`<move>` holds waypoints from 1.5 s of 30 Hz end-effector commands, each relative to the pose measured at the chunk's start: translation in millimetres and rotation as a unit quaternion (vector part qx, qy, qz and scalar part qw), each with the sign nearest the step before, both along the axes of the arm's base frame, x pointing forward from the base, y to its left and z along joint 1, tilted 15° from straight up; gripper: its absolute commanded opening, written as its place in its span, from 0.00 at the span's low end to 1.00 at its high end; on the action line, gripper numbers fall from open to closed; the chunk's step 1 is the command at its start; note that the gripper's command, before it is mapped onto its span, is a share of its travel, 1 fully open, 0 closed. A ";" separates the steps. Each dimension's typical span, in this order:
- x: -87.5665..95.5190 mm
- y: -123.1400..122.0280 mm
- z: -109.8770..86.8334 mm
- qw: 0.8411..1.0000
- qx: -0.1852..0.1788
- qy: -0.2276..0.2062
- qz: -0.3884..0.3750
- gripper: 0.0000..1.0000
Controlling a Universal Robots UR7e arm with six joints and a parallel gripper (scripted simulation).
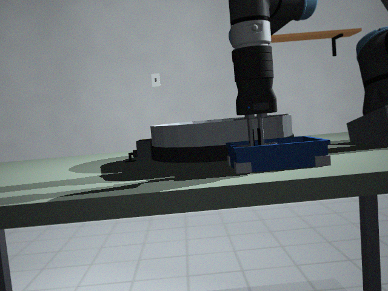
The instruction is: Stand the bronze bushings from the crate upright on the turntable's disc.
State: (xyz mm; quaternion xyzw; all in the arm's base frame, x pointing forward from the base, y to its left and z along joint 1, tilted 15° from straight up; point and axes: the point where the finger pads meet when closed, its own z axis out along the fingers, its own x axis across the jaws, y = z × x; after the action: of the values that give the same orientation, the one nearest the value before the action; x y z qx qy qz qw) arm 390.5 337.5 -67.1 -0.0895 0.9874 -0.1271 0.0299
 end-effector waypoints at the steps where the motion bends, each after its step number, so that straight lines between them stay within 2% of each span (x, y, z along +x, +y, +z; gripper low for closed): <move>1: 0.3 0.4 0.5 1.000 0.001 -0.001 0.000 0.36; 28: 0.4 0.2 -0.2 1.000 0.001 -0.001 0.000 0.36; 45: 2.2 -4.9 -20.5 1.000 0.001 -0.001 0.000 0.36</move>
State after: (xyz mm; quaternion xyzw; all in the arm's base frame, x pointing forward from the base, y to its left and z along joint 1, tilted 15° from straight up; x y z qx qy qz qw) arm 391.9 333.2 -84.0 -0.0895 0.9874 -0.1272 0.0298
